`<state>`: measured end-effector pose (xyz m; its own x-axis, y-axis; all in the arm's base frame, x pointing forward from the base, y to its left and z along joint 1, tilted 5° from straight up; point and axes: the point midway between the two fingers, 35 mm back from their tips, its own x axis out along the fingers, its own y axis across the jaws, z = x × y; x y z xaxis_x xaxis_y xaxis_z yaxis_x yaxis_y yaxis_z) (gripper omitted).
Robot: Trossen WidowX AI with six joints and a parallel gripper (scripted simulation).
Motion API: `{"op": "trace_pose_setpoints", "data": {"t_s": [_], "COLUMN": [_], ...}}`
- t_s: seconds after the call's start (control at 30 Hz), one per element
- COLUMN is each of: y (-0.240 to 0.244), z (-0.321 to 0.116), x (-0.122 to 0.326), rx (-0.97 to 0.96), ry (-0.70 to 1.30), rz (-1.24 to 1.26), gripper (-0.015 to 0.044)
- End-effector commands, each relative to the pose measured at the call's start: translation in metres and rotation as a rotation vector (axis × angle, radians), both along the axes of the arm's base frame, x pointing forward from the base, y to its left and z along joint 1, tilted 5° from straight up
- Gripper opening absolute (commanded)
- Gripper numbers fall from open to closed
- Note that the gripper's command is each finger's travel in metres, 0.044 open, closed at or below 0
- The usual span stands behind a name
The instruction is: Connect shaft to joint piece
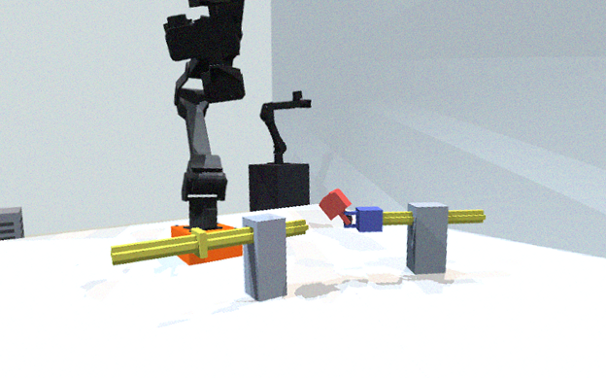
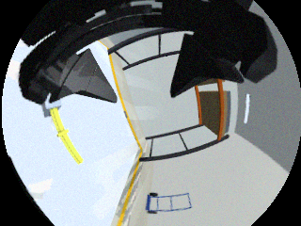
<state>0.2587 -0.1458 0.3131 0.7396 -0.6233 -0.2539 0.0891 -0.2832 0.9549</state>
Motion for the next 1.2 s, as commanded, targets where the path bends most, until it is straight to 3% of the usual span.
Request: {"op": "trace_pose_setpoints", "data": {"t_s": [0.0, 1.17], "y": [0.000, 0.104], "z": [0.000, -0.075], "x": [0.000, 0.028], "rx": [0.000, -0.275], "ry": [0.000, 0.781], "rz": [0.000, 0.744], "gripper": [0.0426, 0.0440]}}
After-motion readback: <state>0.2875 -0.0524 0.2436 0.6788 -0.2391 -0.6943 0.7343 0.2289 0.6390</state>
